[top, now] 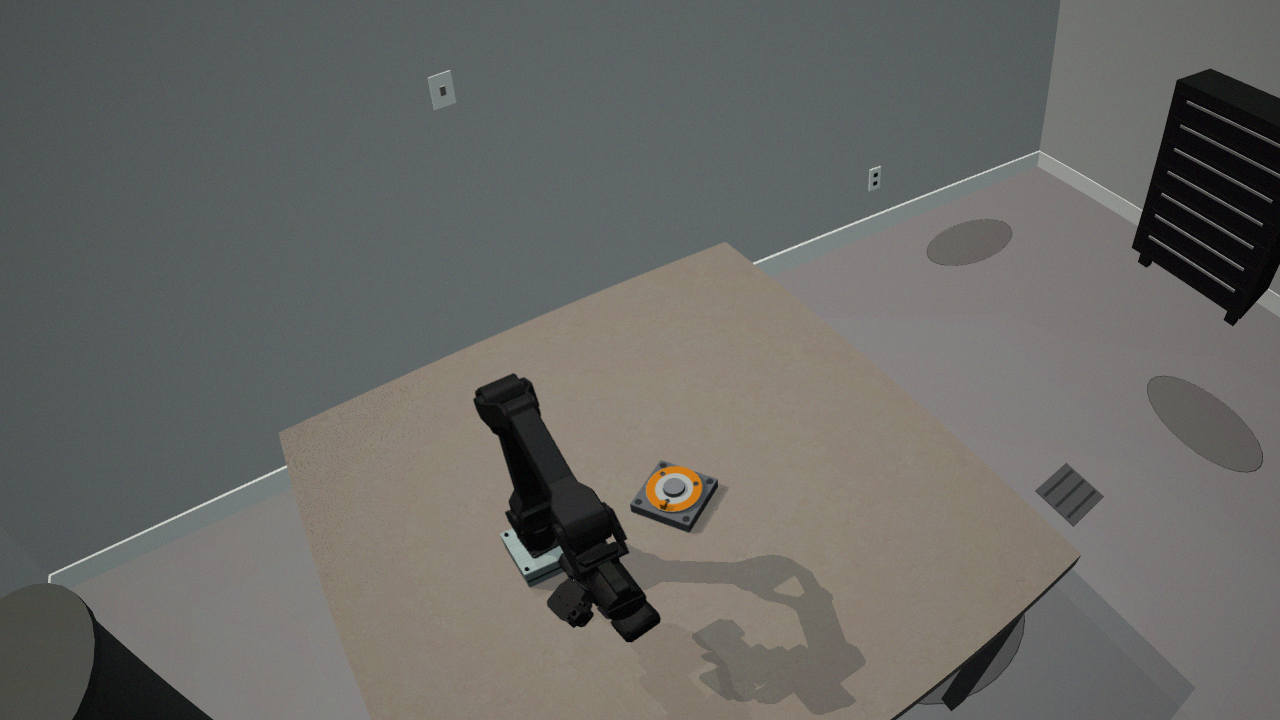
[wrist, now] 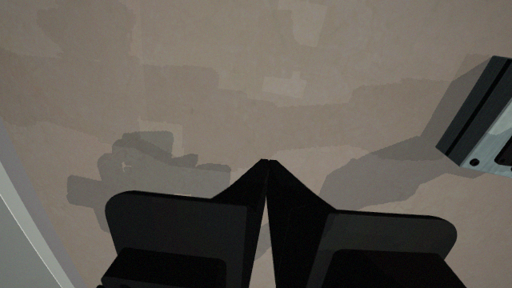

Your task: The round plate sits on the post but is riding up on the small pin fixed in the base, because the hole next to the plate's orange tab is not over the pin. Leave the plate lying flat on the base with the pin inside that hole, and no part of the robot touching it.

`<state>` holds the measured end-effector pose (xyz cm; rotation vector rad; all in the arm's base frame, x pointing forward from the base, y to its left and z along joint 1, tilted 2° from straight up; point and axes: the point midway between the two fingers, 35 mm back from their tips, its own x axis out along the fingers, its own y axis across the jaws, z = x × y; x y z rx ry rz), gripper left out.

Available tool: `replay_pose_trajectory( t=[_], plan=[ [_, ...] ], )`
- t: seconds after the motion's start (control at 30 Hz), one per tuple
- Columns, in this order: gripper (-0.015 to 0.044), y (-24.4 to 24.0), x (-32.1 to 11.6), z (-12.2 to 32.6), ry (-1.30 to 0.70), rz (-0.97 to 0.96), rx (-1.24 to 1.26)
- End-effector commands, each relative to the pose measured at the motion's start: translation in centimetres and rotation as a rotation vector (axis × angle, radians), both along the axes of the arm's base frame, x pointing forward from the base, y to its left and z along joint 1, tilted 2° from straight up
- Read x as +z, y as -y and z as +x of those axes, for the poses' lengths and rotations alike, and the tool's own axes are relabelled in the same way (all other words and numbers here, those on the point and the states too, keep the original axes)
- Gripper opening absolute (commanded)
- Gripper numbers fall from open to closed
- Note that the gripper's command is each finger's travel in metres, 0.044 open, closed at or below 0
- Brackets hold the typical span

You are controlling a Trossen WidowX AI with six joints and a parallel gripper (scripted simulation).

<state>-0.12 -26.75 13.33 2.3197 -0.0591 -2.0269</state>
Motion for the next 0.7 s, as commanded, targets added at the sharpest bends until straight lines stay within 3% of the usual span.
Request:
replay_pose_trajectory(
  t=[0.0,0.2,0.27,0.47,0.53,0.67],
  plan=[
    [0.0,-0.8,-0.6,3.0,-0.025,-0.012,0.259],
    [0.0,-3.2,-1.5,9.6,-0.067,-0.056,0.87],
    [0.0,-3.6,-1.6,10.3,-0.07,-0.061,0.937],
    [0.0,-7.7,-2.5,15.6,-0.101,-0.109,1.535],
    [0.0,-8.2,-2.6,16.0,-0.104,-0.115,1.599],
    [0.0,-11.5,-3.1,18.5,-0.118,-0.149,1.979]
  ],
)
